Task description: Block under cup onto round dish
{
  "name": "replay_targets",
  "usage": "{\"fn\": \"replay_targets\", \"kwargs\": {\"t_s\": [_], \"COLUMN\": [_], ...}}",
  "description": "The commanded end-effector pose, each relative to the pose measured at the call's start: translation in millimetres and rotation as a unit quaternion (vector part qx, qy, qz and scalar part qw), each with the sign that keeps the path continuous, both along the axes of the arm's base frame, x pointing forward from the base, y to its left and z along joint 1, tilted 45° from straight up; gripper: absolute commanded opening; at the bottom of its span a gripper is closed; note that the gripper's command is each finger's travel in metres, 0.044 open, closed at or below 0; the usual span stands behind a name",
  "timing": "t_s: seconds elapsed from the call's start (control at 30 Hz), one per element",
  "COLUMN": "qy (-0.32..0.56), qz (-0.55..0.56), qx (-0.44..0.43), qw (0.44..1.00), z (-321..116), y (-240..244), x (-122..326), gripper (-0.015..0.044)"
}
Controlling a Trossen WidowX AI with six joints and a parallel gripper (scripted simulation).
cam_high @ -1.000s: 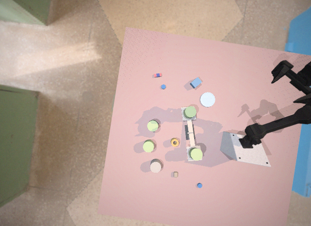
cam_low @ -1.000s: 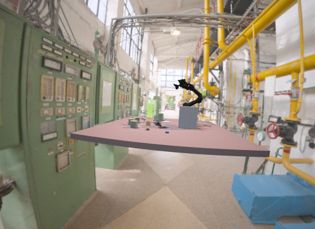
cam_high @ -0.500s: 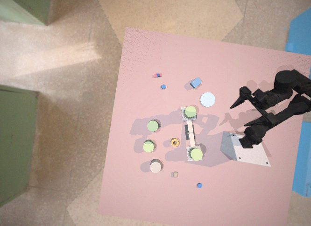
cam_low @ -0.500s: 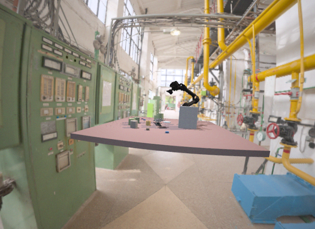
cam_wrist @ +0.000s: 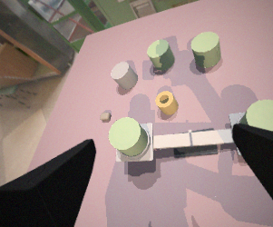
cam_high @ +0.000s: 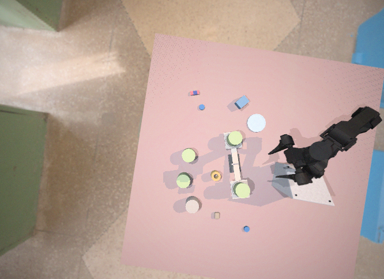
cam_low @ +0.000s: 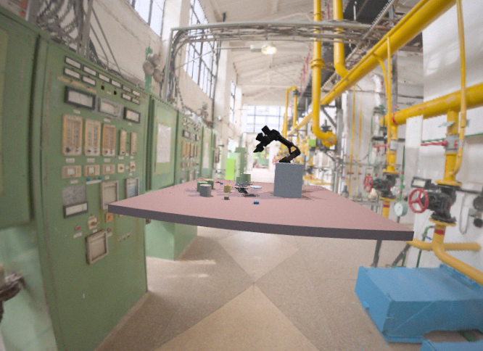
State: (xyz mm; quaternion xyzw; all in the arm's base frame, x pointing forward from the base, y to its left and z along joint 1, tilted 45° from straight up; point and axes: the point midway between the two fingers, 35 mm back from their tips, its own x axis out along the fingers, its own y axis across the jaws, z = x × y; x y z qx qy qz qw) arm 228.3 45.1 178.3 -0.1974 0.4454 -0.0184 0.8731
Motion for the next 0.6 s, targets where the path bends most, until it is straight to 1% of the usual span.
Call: {"fn": "replay_targets", "kwargs": {"t_s": [0.0,0.2,0.3,0.47,0.57], "qy": [0.009,0.008,0.002,0.001,0.001], "qz": [-0.011,-0.015,-0.013,-0.015,-0.051], "qx": [-0.057,-0.15,-0.185,-0.187,-0.174], "qw": [0.998,0.989,0.983,0.982,0.983], "z": [-27,-62,-72,-72,-69], "y": [-4,-14,-18,-19,-22], "x": [-6,-20,-25,-25,-19], "gripper": [0.044,0.044,0.044,0.044,0.044]}}
